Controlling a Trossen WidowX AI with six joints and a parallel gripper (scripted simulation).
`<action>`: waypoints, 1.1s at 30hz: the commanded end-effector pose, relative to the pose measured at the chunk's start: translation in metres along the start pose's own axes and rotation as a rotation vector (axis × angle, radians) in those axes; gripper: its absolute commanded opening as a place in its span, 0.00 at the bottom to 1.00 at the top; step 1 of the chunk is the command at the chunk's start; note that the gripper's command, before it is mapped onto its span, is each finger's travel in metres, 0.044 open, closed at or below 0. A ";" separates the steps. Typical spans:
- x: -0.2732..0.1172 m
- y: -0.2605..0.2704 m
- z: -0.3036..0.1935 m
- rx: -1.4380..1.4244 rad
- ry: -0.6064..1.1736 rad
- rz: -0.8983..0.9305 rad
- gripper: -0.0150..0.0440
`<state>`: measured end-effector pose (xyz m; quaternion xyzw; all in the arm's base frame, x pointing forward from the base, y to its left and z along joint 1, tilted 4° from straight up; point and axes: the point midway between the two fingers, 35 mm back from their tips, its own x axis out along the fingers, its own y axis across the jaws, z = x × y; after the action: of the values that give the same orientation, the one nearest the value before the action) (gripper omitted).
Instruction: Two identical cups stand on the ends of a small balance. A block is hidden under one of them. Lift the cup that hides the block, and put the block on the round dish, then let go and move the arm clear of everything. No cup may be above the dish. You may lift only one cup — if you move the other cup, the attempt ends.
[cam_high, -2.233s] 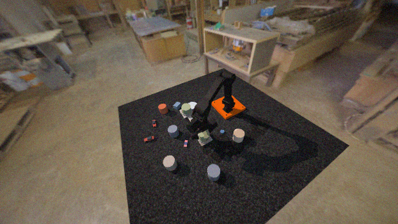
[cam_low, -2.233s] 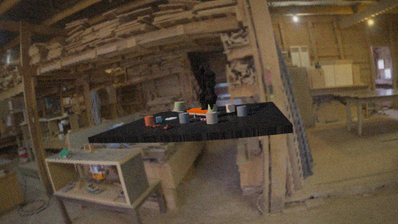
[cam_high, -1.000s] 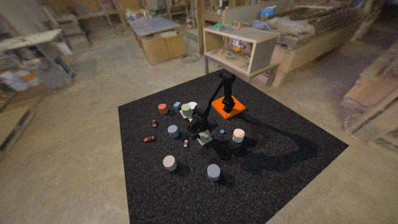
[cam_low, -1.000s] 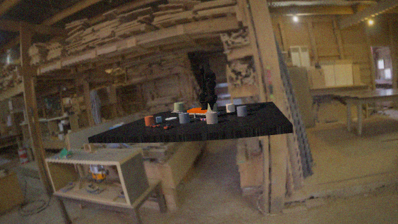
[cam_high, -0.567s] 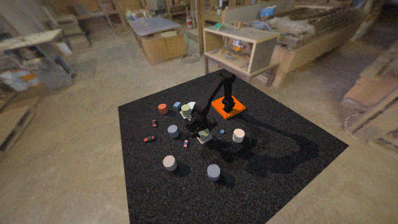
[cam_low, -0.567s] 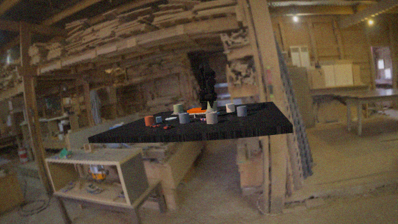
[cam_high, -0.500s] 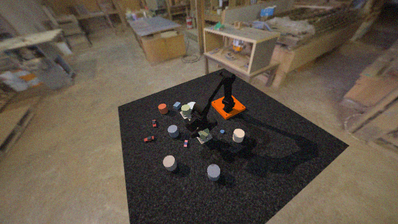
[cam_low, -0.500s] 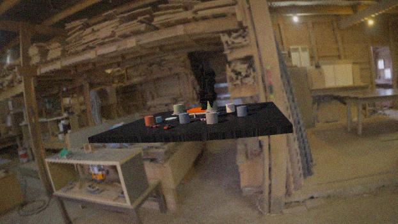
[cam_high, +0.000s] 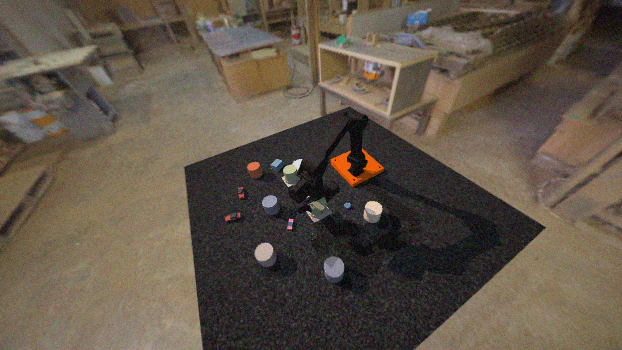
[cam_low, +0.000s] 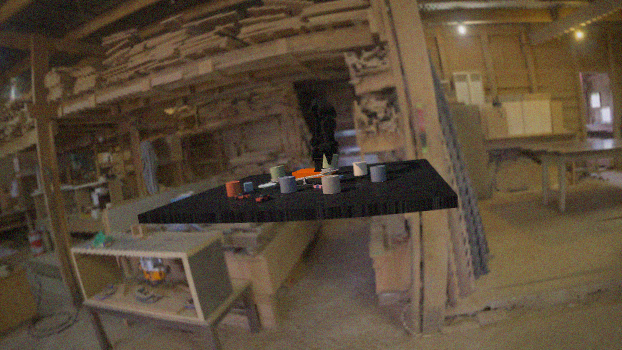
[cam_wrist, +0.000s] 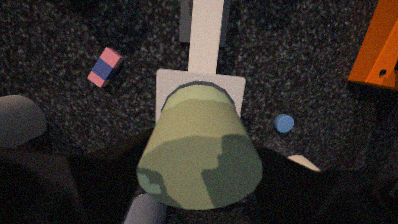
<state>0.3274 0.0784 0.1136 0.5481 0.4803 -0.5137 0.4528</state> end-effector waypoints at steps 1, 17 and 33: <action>-0.012 0.005 -0.004 -0.009 0.017 0.021 0.25; -0.033 0.004 -0.004 -0.009 0.017 0.021 0.25; -0.053 0.002 -0.003 -0.009 0.017 0.021 0.25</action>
<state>0.3280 0.0774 0.1584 0.5523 0.4805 -0.5078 0.4541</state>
